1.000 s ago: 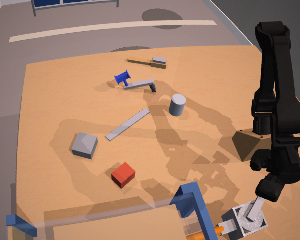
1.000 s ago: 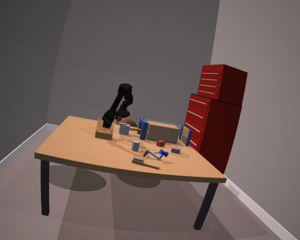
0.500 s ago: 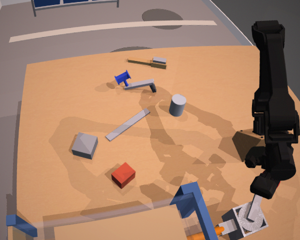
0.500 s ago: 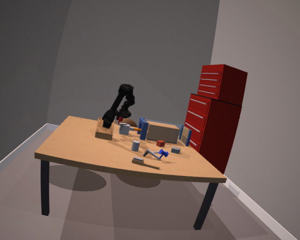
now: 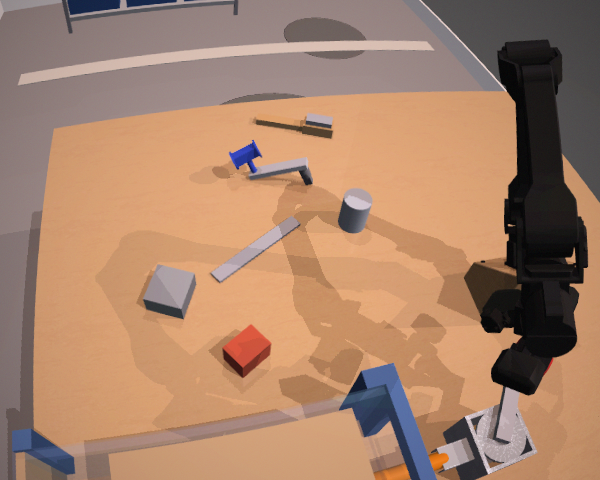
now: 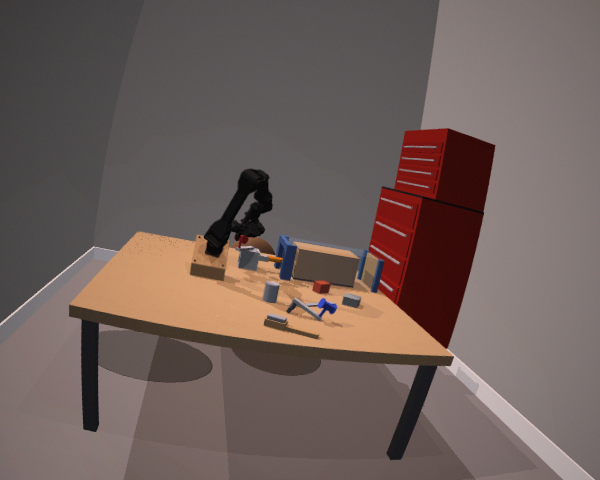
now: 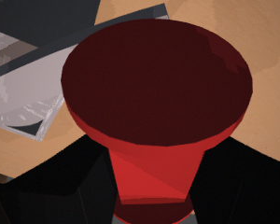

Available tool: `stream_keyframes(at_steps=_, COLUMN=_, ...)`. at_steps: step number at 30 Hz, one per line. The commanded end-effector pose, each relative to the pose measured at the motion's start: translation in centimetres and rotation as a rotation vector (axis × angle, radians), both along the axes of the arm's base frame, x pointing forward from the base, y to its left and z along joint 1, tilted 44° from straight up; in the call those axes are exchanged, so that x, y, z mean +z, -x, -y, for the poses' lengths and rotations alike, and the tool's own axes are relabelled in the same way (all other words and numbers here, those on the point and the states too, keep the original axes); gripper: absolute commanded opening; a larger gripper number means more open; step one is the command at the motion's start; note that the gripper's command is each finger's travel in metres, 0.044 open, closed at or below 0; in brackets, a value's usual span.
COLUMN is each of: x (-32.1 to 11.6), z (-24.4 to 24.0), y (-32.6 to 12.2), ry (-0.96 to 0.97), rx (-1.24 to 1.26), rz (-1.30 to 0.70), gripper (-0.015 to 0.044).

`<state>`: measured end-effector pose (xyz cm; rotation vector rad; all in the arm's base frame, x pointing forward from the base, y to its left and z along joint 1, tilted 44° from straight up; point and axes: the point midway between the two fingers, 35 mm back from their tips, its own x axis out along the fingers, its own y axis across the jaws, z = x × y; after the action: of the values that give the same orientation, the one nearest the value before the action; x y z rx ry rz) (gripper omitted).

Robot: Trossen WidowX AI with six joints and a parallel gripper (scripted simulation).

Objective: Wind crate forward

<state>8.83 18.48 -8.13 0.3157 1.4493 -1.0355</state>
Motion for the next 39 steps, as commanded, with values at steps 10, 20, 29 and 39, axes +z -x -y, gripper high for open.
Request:
stream_keyframes(at_steps=10, x=0.7, z=0.7, y=-2.5, ry=0.020, rx=0.001, rz=0.036, gripper=0.0000)
stream_keyframes(at_steps=20, x=0.9, z=0.8, y=-3.6, ry=0.020, rx=0.001, rz=0.037, gripper=0.0000)
stream_keyframes(at_steps=29, x=1.1, z=0.7, y=-4.7, ry=0.020, rx=0.001, rz=0.038, gripper=0.0000)
stream_keyframes(at_steps=39, x=1.1, z=0.6, y=-5.8, ry=0.020, rx=0.001, rz=0.039, gripper=0.0000)
